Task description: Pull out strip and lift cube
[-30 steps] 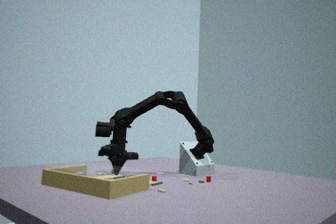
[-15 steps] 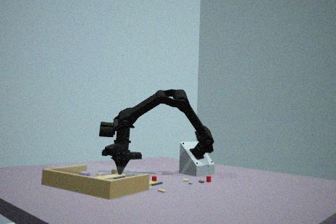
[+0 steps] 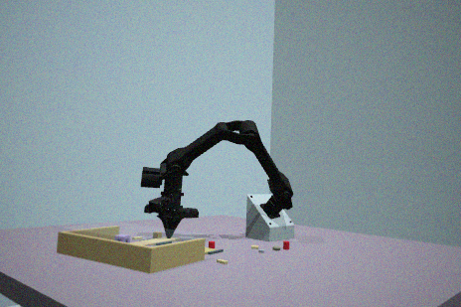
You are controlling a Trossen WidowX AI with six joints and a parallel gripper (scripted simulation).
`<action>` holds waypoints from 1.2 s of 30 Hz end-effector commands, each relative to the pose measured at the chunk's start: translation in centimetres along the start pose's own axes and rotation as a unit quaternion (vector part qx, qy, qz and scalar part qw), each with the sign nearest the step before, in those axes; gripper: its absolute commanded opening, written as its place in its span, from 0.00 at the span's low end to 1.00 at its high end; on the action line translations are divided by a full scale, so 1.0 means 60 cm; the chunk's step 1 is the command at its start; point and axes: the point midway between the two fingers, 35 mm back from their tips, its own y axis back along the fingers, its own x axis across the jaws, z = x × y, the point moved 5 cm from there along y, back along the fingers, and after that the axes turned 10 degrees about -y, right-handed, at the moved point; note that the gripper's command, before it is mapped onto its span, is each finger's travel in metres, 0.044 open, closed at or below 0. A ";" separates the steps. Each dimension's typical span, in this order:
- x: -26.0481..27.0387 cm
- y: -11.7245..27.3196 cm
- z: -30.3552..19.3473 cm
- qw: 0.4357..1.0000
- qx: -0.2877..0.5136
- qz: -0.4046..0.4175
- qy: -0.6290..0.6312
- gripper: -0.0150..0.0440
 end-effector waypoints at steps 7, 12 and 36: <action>-0.006 -0.011 -0.034 1.000 0.014 0.000 -0.005 0.25; -0.009 -0.011 -0.046 1.000 0.014 0.000 -0.005 0.25; -0.020 -0.009 -0.105 1.000 0.015 -0.001 -0.005 0.25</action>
